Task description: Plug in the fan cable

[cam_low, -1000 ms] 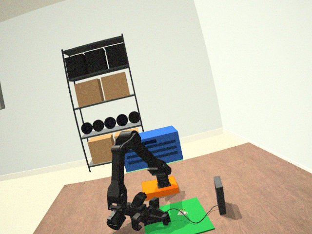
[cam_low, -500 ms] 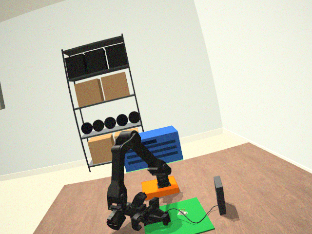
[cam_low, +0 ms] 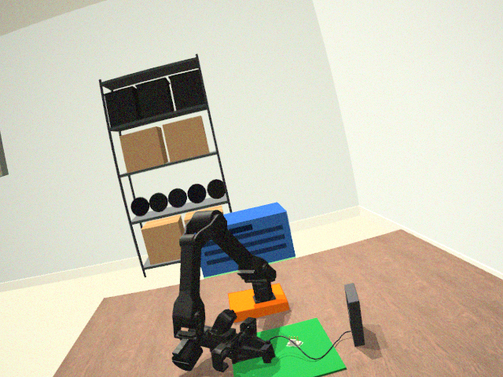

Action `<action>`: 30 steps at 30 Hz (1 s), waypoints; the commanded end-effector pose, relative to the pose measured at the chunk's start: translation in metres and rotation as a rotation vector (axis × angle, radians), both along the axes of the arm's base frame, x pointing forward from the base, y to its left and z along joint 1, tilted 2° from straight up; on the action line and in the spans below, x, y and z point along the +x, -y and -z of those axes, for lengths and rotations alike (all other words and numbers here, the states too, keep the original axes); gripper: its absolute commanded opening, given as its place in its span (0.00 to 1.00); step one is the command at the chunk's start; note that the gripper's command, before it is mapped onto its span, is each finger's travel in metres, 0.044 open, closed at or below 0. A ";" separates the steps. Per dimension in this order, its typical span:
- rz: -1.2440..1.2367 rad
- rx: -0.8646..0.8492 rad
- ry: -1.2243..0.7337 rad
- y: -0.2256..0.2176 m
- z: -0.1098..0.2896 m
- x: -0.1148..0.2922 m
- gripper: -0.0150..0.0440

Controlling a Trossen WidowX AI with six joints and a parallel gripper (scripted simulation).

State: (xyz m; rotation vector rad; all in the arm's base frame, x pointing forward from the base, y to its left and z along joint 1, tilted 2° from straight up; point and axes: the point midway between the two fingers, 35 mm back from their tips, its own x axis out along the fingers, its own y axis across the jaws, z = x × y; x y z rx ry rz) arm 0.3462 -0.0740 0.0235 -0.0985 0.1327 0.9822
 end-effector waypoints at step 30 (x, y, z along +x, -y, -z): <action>-0.042 -0.046 -0.063 -0.007 0.001 0.002 0.60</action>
